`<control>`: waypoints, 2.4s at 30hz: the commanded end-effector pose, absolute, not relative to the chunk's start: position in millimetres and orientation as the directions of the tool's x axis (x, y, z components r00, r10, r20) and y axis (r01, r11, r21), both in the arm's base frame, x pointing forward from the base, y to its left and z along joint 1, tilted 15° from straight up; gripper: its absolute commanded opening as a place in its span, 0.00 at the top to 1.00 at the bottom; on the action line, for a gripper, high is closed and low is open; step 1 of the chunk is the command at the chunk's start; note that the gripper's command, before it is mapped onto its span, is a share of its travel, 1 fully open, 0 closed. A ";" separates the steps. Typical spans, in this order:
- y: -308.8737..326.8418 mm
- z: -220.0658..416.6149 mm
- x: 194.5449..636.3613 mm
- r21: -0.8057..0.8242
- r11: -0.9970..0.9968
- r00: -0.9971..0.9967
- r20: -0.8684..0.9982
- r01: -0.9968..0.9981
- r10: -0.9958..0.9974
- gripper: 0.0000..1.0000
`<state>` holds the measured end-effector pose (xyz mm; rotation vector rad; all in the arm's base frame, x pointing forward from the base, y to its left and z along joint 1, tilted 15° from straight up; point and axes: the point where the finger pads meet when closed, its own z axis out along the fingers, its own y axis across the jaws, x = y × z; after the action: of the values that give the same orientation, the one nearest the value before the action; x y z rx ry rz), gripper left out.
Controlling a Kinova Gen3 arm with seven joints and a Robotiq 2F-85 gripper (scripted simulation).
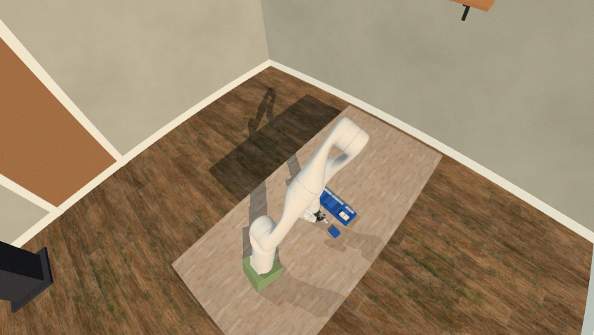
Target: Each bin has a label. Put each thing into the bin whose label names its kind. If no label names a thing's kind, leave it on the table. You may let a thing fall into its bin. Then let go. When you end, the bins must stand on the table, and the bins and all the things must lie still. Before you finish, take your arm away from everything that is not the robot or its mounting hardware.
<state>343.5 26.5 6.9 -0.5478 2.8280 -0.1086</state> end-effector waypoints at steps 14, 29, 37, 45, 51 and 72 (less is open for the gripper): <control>30.7 6.8 345.4 -0.119 0.926 -0.897 -0.234 -0.357 -0.376 0.69; 29.2 -4.6 350.4 -0.123 0.928 -0.897 -0.241 -0.351 -0.371 0.69; 29.1 -4.5 348.5 -0.121 0.927 -0.897 -0.236 -0.355 -0.374 0.69; 29.1 -4.4 348.7 -0.121 0.927 -0.897 -0.236 -0.355 -0.374 0.89; 29.1 -4.4 348.7 -0.121 0.927 -0.897 -0.236 -0.355 -0.374 0.89; 29.1 -4.4 348.7 -0.121 0.927 -0.897 -0.236 -0.355 -0.374 0.89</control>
<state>347.7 29.8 -3.9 -0.5482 2.8298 -0.1095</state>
